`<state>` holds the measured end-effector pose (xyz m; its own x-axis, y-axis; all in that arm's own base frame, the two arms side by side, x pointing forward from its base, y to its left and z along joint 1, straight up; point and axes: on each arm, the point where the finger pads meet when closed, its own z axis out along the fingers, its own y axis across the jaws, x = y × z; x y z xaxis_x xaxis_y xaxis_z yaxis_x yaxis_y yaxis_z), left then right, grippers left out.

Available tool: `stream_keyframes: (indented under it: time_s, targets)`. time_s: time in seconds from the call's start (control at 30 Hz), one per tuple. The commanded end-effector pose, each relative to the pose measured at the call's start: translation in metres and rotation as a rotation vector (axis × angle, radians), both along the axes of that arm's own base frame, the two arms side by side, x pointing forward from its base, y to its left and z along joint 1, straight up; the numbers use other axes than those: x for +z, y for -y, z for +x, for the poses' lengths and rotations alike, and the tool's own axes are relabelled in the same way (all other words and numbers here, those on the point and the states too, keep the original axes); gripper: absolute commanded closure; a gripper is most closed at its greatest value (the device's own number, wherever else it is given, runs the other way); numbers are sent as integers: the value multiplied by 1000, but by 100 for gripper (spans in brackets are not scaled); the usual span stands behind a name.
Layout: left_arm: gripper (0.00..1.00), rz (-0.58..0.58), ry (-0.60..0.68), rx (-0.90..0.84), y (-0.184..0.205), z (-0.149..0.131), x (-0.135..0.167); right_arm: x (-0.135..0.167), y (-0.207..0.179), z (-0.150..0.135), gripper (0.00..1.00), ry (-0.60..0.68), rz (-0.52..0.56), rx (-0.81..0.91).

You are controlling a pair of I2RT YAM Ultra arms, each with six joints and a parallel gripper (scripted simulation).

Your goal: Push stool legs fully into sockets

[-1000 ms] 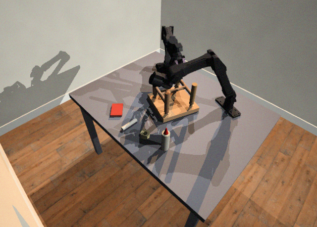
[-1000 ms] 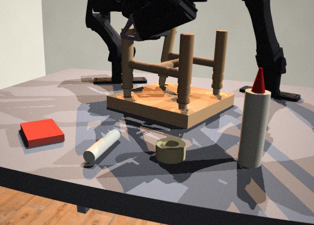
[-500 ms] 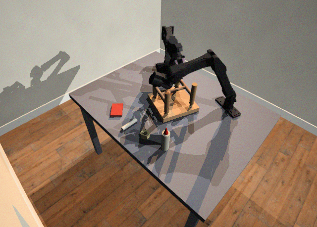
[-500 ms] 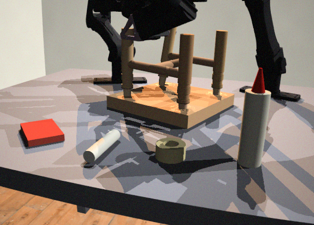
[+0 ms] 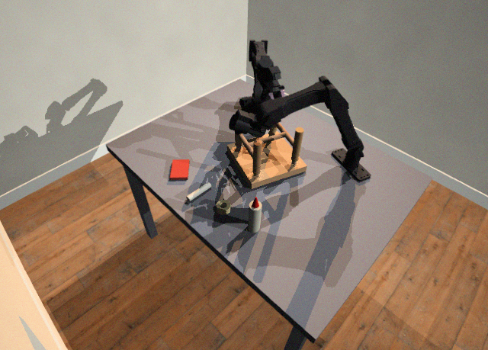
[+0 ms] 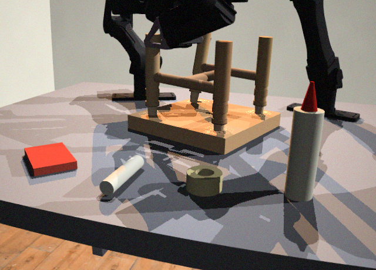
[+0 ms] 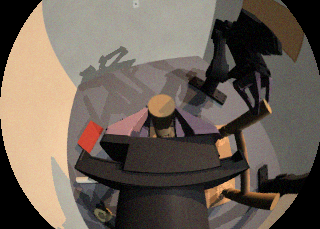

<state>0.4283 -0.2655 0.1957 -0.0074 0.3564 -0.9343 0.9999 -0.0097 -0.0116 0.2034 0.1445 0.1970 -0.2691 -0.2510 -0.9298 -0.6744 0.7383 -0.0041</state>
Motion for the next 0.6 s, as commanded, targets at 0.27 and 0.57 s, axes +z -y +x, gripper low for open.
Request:
stream_keyframes:
  time_s: [0.27,0.57]
  targets:
    - [72,-50,-120,-111,17,-50,18,17,35,33,72,93,-60,-214]
    - [72,-45,-116,-112,17,-50,18,17,35,33,72,96,-66,-212]
